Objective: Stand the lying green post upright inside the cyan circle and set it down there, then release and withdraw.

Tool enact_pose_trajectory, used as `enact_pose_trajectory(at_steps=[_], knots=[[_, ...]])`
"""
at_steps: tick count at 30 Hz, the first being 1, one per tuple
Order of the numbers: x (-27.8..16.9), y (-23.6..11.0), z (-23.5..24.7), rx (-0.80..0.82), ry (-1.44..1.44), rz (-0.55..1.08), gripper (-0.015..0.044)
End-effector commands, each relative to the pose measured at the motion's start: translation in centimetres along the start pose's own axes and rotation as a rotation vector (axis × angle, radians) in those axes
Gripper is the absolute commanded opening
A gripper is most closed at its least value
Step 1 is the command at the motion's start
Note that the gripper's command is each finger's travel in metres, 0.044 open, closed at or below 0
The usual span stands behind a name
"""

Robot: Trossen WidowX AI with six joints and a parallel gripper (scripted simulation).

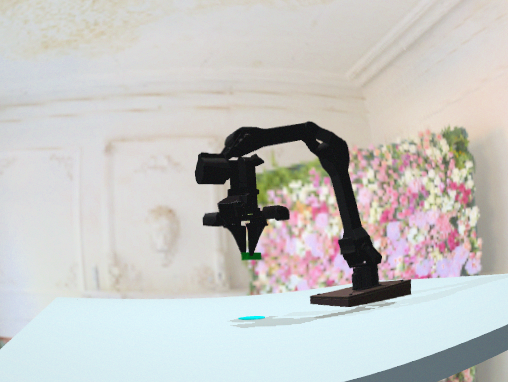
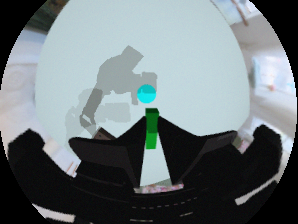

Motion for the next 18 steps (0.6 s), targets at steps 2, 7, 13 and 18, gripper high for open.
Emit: enact_pose_trajectory(at_steps=[2,7,13,18], knots=[[0.8,-0.2,0.4,-0.003,-0.011,-0.001,0.0023],[0.8,0.2,0.2,-0.003,0.007,-0.032,0.0023],[0.9,0.7,-0.2,-0.003,0.031,-0.075,0.0023],[0.9,1.2,-0.5,-0.003,0.05,-0.111,0.0023]])
Point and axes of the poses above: the point midway between the two fingers, 35 mm back from their tips, its own y axis out along the fingers, its own z axis across the jaws, x = y × z, the point moved 8 cm from there along -y, back along the fingers, and after that the axes turned 4 degrees about -y, right-handed, at the moved point
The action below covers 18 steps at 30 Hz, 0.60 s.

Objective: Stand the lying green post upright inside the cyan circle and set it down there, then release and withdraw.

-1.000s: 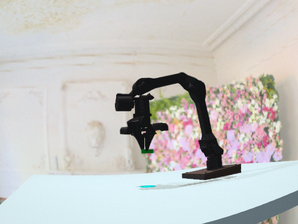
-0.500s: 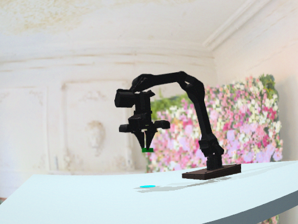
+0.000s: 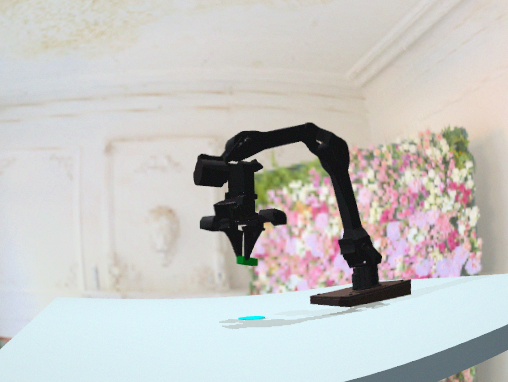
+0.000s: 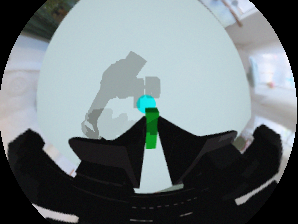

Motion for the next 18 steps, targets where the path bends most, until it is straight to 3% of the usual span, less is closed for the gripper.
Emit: enact_pose_trajectory(at_steps=[1,18], knots=[[0.0,0.3,-0.2,0.001,0.021,-0.033,0.0023],[-0.1,1.6,-1.2,-0.001,0.081,-0.155,0.0023]])
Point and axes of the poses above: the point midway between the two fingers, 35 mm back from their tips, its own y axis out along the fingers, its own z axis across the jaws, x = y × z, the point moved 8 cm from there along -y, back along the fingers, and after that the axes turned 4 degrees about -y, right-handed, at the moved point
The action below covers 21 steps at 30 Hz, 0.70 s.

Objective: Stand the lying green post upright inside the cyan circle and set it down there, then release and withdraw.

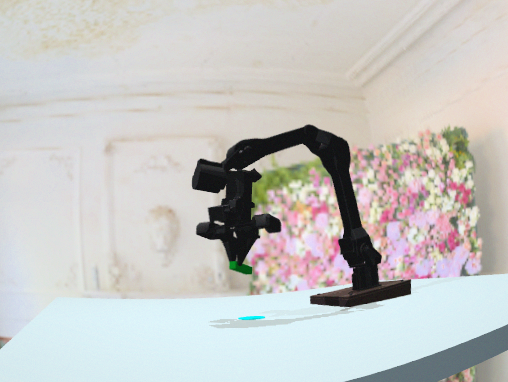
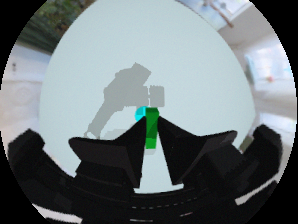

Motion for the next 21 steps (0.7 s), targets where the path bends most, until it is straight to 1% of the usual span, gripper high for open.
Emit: enact_pose_trajectory(at_steps=[1,21], knots=[[-0.1,0.3,-0.2,0.0,0.019,-0.033,0.0023],[-0.5,1.5,-1.2,-0.001,0.076,-0.176,0.0023]])
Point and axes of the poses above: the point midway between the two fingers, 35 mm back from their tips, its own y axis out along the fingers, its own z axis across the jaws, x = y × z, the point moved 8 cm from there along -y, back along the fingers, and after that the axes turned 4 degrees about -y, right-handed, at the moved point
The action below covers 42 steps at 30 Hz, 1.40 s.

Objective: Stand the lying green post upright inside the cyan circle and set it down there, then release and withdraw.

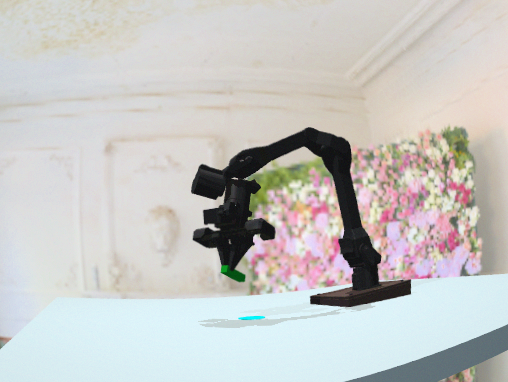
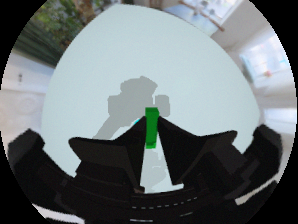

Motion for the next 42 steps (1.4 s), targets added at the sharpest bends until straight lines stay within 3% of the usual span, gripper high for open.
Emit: enact_pose_trajectory(at_steps=[1,42], knots=[[-0.1,0.2,-0.2,0.001,0.016,-0.033,0.0023],[-1.7,1.7,-1.9,0.0,0.09,-0.318,0.0023]])
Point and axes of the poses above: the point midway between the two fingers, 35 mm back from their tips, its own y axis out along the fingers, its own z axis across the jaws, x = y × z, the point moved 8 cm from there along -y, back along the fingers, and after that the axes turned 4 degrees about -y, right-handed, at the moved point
